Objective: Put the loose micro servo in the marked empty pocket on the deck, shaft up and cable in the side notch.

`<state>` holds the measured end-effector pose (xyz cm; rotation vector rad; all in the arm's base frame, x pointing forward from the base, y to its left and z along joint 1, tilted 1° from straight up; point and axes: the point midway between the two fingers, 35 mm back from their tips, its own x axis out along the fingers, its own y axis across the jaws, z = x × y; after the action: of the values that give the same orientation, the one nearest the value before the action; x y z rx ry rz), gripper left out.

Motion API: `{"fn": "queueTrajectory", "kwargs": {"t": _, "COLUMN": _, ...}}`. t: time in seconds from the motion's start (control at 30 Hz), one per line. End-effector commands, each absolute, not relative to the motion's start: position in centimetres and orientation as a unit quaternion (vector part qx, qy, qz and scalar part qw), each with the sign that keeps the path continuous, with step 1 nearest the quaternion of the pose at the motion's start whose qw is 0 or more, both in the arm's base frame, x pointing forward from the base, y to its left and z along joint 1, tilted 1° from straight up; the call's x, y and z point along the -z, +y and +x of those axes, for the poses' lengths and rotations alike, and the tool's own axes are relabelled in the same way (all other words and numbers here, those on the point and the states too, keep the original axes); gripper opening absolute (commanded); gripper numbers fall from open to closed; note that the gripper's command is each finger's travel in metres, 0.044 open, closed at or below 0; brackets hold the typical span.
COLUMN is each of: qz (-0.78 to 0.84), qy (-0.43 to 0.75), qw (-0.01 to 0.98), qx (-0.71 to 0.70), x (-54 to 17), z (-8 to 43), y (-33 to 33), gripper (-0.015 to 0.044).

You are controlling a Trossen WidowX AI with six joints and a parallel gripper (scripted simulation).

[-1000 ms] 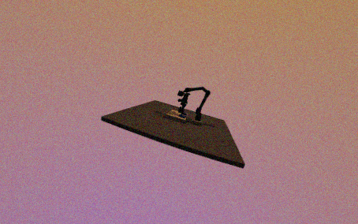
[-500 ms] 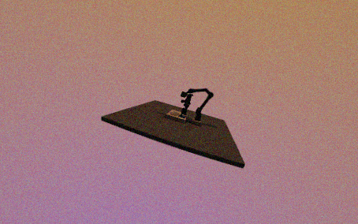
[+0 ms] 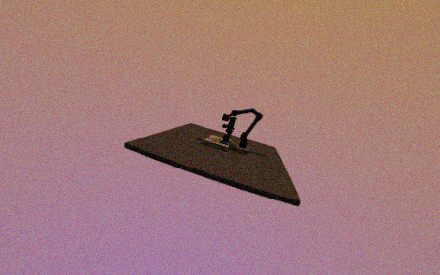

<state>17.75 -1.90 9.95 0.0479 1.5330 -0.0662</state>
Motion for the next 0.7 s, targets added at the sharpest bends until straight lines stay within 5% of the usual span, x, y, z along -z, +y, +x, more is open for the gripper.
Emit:
{"fn": "queueTrajectory", "kwargs": {"t": 0.0, "qz": 0.02, "qy": 0.693, "qw": 0.721, "qx": 0.029, "x": -9.9, "z": 17.8, "y": -1.9, "gripper": 0.0}}
{"fn": "queueTrajectory", "kwargs": {"t": 0.67, "qz": 0.02, "qy": 0.693, "qw": 0.72, "qx": 0.029, "x": -8.5, "z": 17.8, "y": -1.9, "gripper": 0.0}}
